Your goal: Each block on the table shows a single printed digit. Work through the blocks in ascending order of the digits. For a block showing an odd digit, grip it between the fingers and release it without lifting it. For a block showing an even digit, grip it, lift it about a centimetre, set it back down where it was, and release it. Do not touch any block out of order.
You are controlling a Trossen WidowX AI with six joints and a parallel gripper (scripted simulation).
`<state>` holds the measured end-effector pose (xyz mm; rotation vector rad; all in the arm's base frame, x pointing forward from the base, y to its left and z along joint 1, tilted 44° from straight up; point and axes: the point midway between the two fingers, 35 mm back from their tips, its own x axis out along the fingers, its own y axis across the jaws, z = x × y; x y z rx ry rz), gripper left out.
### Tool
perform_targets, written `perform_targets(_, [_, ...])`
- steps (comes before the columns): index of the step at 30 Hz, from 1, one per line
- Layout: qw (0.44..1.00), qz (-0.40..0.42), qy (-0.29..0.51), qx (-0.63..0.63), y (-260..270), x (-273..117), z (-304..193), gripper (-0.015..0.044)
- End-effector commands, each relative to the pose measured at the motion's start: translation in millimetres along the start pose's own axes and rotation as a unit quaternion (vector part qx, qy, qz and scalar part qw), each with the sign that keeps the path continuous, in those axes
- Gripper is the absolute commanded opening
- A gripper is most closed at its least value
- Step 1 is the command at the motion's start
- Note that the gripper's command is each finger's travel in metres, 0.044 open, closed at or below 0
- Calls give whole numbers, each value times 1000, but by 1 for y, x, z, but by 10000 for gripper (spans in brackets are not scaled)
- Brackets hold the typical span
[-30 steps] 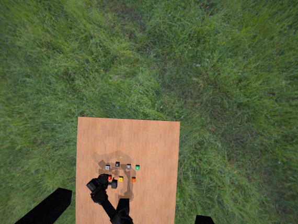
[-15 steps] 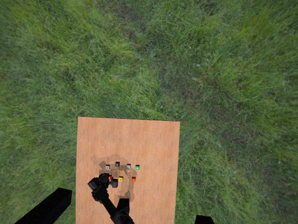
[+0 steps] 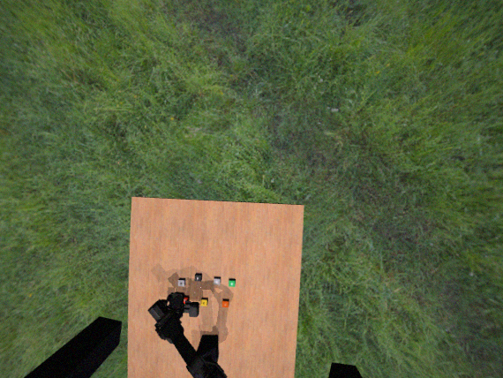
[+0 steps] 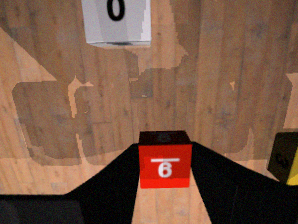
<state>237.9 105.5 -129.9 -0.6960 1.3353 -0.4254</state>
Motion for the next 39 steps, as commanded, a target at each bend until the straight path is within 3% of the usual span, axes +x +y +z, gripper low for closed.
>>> perform_targets(1, [1000, -3, -1, -3, -1, 1, -1, 120])
perform_targets(12, [1000, -3, -1, -3, -1, 1, -1, 400])
perform_targets(16, [1000, -3, -1, -3, -1, -2, -1, 400])
perform_targets(20, [1000, -2, 0, -3, 0, -36, -1, 400])
perform_targets(25, [1000, -2, 0, -3, 1, -37, 0, 400])
perform_targets(33, [1000, 3, 0, -3, 61, -111, 0, 400])
perform_targets(39, [1000, 3, 0, -3, 66, -118, -2, 400])
